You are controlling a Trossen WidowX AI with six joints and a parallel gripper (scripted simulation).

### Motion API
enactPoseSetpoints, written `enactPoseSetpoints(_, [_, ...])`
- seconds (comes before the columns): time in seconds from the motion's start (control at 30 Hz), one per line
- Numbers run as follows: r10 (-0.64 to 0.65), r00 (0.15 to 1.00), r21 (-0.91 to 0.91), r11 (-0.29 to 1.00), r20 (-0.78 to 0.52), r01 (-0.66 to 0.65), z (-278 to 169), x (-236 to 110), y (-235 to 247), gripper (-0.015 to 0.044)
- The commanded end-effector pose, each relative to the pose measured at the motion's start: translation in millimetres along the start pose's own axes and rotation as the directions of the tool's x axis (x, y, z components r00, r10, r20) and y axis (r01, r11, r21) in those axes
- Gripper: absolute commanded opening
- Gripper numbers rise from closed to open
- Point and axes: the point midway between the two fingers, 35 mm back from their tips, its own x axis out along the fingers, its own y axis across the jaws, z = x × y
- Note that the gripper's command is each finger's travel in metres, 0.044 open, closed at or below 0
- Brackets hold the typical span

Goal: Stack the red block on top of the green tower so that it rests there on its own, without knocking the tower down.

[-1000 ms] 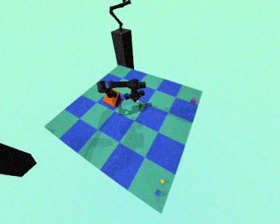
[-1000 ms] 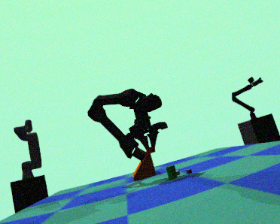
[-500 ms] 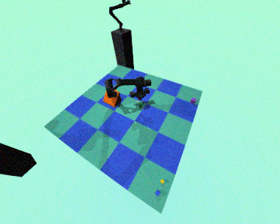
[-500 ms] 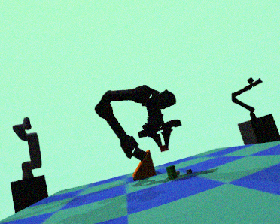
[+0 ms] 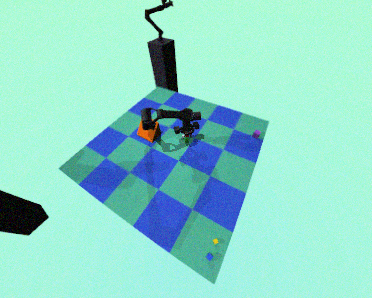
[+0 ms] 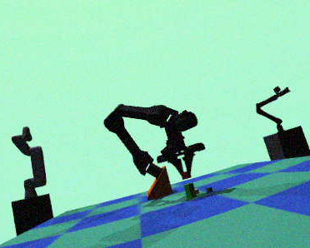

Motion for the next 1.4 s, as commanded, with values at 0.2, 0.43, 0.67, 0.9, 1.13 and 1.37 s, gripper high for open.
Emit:
enactPoseSetpoints(0.2, [-0.015,1.000,-0.012,1.000,0.000,0.015,-1.7,19.8,-3.8,0.0000])
enactPoseSetpoints(0.43, [-0.015,1.000,-0.012,1.000,0.000,0.015,-1.7,20.2,-3.8,0.0000])
enactPoseSetpoints(0.67, [-0.015,1.000,-0.012,1.000,0.000,0.015,-1.7,21.1,-3.8,0.0000])
enactPoseSetpoints(0.9, [-0.015,1.000,-0.012,1.000,0.000,0.015,-1.7,21.2,-3.8,0.0000])
enactPoseSetpoints(1.13, [-0.015,1.000,-0.009,1.000,-0.003,0.015,-2.1,20.2,-3.7,0.0079])
enactPoseSetpoints(1.37, [-0.015,1.000,-0.009,1.000,-0.003,0.015,-2.1,20.2,-3.7,0.0262])
